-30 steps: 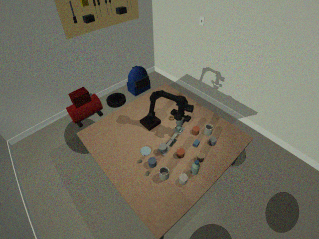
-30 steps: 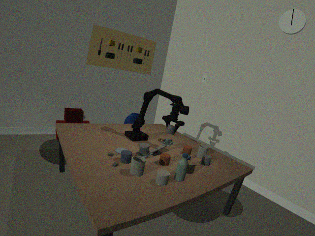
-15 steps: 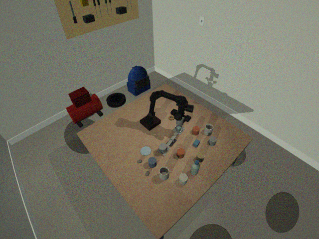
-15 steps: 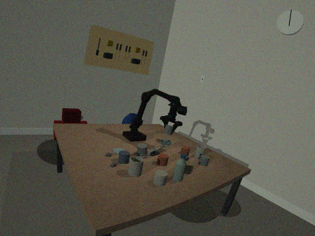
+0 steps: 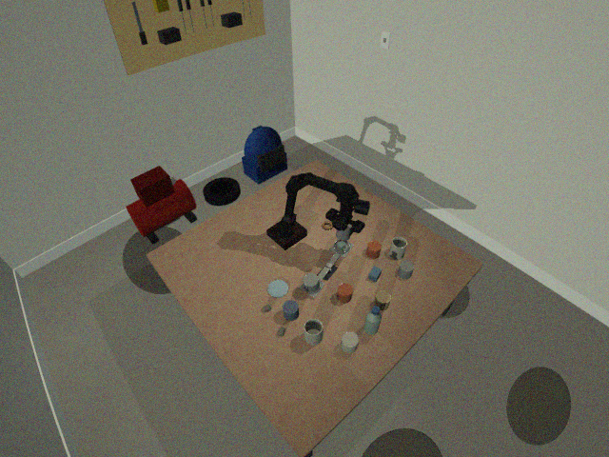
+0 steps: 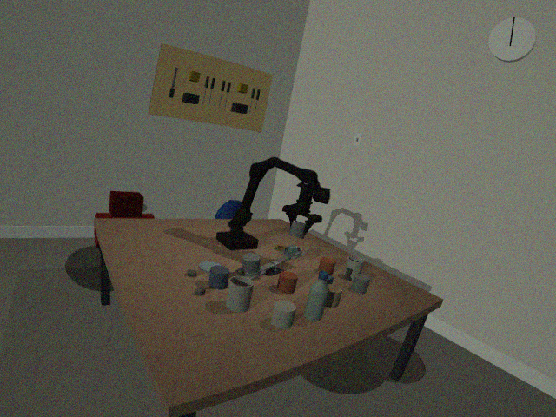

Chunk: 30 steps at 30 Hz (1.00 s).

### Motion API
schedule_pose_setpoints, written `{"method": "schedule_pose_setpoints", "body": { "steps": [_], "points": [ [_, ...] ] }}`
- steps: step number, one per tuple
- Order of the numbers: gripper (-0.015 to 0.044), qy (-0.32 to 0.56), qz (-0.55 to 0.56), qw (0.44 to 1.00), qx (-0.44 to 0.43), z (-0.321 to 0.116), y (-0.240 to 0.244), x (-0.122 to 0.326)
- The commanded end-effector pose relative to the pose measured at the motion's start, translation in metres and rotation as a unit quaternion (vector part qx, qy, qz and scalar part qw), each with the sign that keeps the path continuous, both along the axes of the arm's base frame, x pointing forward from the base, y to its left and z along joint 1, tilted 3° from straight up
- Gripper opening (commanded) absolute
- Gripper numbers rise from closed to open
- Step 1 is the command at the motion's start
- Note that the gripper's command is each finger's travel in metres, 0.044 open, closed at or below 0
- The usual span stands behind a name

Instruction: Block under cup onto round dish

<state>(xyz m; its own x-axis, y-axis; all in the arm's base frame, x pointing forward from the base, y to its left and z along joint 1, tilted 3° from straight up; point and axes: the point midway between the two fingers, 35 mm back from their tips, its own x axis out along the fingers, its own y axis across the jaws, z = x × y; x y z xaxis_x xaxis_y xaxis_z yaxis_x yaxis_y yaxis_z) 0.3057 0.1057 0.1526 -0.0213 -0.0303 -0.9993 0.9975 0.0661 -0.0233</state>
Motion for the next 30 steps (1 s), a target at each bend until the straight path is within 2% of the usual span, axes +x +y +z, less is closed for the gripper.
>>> {"method": "schedule_pose_setpoints", "body": {
  "steps": [1, 7, 23, 30],
  "points": [
    [0.0000, -0.001, 0.000, 1.000, 0.001, 0.000, 0.000, 0.000],
    [0.0000, -0.001, 0.000, 1.000, 0.001, -0.003, 0.005, 0.000],
    [0.0000, 0.000, -0.002, 1.000, 0.007, -0.089, 0.101, -0.045],
    [0.0000, 0.000, -0.002, 1.000, 0.008, -0.098, 0.105, -0.047]
  ]
}}
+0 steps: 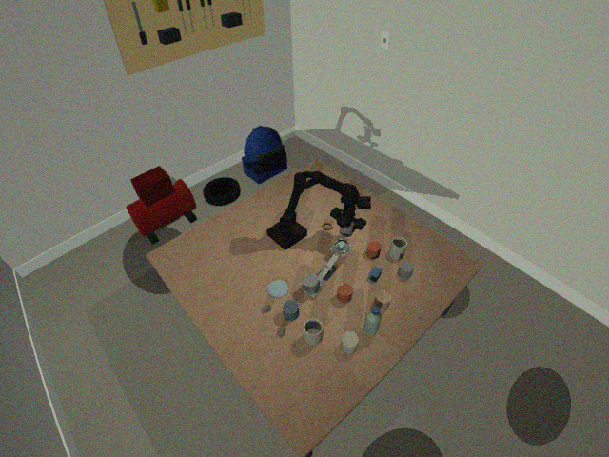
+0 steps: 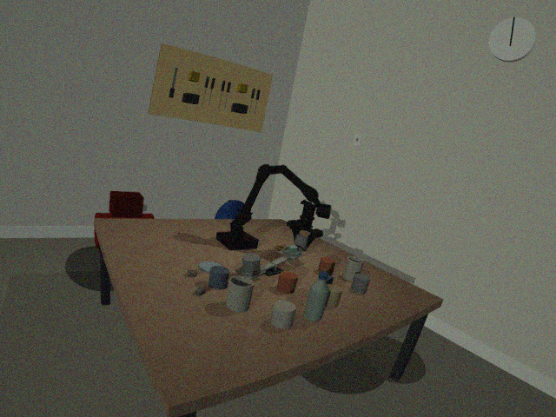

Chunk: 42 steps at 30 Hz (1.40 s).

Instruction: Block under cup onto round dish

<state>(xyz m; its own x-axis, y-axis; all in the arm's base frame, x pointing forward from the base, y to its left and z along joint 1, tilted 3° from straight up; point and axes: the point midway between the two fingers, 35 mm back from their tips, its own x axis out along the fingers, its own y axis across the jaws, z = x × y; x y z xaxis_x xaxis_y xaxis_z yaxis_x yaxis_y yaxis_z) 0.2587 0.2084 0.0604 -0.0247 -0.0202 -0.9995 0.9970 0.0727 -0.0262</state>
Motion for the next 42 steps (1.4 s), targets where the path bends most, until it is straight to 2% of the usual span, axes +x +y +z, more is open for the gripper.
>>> {"method": "schedule_pose_setpoints", "body": {
  "steps": [1, 8, 25, 40, 42],
  "points": [
    [0.0000, -0.002, -0.005, 1.000, 0.003, -0.009, 0.002, 0.000],
    [0.0000, -0.002, -0.005, 1.000, 0.003, -0.039, 0.001, -0.001],
    [0.0000, -0.002, -0.005, 1.000, 0.002, -0.058, 0.001, -0.002],
    [0.0394, -0.001, -0.003, 1.000, 0.000, -0.053, 0.000, -0.002],
    [0.0440, -0.001, -0.003, 1.000, 0.001, -0.041, 0.001, -0.001]
  ]
}}
